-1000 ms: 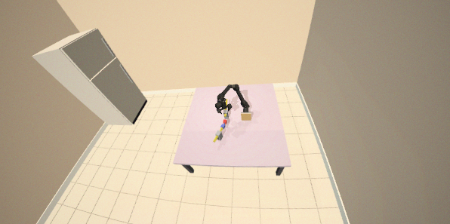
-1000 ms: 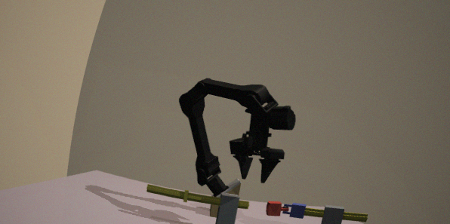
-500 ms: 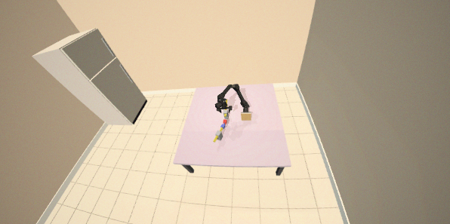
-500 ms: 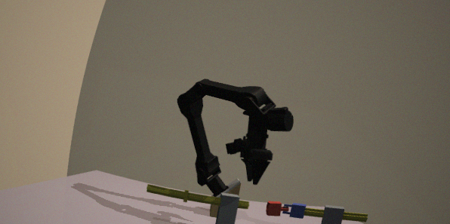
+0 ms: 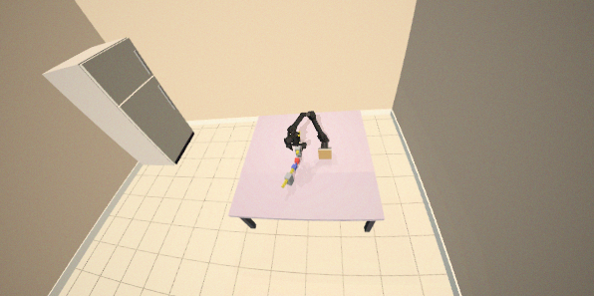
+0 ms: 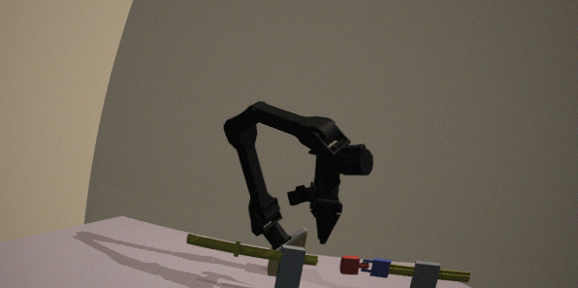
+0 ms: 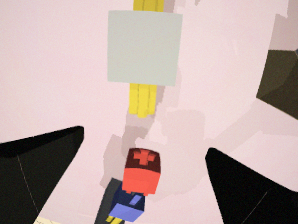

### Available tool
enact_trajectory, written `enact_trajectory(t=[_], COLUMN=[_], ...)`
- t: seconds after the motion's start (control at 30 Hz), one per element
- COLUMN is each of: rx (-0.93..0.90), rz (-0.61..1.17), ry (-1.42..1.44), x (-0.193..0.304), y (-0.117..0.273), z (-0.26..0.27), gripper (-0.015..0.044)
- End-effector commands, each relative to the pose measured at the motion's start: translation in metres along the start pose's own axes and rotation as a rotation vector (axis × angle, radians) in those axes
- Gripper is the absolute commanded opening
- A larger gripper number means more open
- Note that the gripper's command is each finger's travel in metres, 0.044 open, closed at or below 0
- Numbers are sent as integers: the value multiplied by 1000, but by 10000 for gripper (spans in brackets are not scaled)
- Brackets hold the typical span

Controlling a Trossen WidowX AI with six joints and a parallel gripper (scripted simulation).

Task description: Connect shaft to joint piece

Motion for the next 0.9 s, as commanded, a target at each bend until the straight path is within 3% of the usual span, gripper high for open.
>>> enact_trajectory(t=[0.0,0.3,0.87], rx=[6,6,4], rz=[-8,-12,-7], ry=[3,2,1], x=[-2,-7,43], y=[-21,-59,-64], z=[-1,-4,2], gripper=[440,440,440])
Point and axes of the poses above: the point midway between the two fingers, 35 mm back from their tips, its own y axis back along the fingers, its own z axis across the jaws, x = y × z, the point moved 5 cm from there along y, back along the fingers, and after that the axes turned 6 degrees about y, right-handed, at the moved point
